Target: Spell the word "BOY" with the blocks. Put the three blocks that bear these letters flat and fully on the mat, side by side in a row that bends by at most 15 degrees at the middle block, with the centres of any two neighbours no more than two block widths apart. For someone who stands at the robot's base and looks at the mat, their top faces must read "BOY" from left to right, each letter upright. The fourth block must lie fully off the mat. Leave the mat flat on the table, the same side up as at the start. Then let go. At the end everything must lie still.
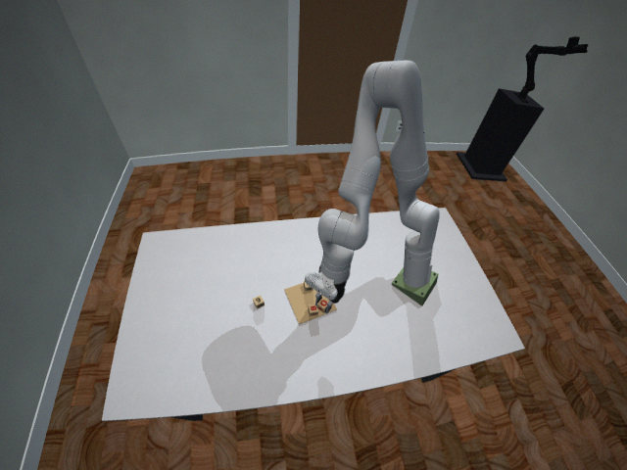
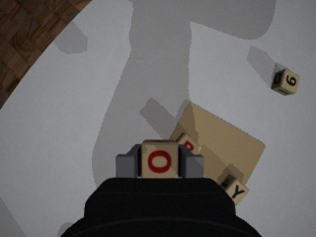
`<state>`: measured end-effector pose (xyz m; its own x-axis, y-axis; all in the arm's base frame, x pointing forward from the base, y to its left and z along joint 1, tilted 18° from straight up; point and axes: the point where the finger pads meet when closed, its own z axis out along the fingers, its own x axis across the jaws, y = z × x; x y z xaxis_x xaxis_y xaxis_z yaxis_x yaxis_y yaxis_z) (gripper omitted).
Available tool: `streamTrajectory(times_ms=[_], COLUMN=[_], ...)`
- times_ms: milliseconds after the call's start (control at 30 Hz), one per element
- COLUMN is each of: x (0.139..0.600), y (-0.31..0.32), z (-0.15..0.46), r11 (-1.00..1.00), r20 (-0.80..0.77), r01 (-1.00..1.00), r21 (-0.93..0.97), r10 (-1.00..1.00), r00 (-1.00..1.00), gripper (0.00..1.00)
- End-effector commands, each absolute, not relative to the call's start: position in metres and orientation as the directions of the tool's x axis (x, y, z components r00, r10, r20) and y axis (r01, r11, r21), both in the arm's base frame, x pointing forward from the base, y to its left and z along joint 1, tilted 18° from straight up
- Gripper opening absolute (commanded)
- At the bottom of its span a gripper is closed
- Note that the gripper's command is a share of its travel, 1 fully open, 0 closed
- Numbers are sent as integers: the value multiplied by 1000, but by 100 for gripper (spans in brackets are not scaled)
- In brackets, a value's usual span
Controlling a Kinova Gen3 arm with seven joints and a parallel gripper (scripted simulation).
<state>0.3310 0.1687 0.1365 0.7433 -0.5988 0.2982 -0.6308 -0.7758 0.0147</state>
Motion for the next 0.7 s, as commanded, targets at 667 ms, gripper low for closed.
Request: streamTrajectory(times_ms=[667], x=[352], y=[132], z=[152], r11=[-970], r20=[258], r01=[-186], r21=[158], r10=[-142], r00=[956], gripper=[57])
